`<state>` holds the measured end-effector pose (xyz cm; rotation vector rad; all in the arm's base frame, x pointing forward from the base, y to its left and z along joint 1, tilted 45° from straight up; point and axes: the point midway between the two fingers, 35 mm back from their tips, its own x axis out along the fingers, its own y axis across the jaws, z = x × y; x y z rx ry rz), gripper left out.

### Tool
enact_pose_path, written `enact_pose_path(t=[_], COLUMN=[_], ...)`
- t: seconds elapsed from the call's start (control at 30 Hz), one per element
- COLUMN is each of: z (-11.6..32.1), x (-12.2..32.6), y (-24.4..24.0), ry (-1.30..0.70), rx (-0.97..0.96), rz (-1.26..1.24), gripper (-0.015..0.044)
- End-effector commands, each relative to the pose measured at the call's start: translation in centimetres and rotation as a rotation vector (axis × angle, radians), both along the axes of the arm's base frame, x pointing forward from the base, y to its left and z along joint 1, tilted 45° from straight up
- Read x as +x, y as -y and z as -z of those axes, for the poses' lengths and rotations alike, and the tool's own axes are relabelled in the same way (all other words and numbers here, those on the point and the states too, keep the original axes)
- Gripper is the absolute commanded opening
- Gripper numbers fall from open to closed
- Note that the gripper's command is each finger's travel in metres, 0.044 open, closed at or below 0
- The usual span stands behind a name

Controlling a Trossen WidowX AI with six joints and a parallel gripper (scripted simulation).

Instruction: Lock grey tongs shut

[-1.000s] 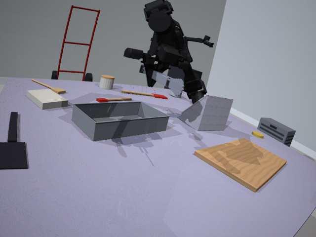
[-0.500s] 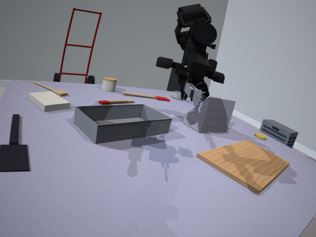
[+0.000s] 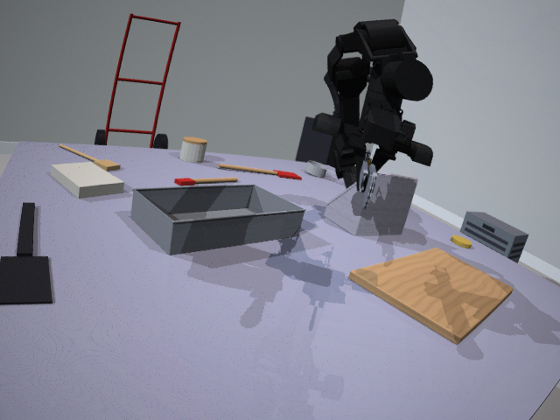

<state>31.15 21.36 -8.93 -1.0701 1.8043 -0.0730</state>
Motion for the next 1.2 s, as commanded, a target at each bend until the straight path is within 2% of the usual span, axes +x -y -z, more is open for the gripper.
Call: enact_pose_path(t=[0.0, 0.6, 1.17], z=[0.1, 3.2, 5.7], x=[-0.4, -9.6, -19.6], y=[-0.7, -7.3, -10.7], ry=[0.024, 0.283, 0.550], rx=[0.011, -0.009, -0.067], rz=[0.022, 0.302, 0.600], gripper=[-0.0150, -0.0150, -0.0150])
